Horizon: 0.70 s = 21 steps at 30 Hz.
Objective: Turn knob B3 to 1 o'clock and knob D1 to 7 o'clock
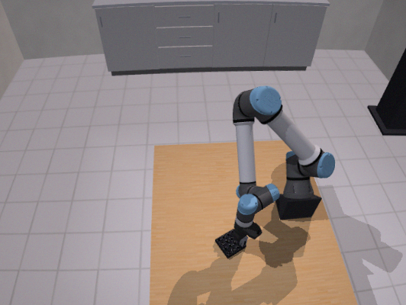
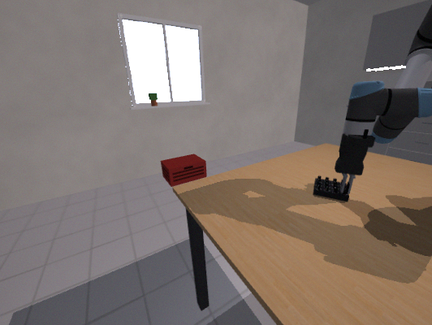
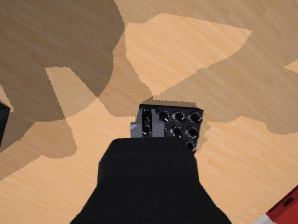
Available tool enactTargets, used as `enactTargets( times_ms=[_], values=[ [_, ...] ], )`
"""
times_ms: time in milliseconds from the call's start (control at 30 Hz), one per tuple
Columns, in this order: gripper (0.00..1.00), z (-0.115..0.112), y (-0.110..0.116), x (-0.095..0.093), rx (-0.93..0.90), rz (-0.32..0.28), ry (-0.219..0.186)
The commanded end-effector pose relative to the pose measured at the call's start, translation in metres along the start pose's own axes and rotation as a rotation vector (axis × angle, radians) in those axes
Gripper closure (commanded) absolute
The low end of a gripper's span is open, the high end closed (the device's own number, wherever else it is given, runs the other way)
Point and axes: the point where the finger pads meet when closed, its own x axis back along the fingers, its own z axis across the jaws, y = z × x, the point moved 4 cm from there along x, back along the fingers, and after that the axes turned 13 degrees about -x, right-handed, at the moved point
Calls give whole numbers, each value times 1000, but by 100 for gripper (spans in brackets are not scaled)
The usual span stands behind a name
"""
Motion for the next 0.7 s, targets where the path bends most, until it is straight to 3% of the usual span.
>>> enactTargets(
  times_ms=[0,667],
  values=[
    [70,0,0,0,66,1,2],
    [70,0,0,0,347,0,2]
  ],
)
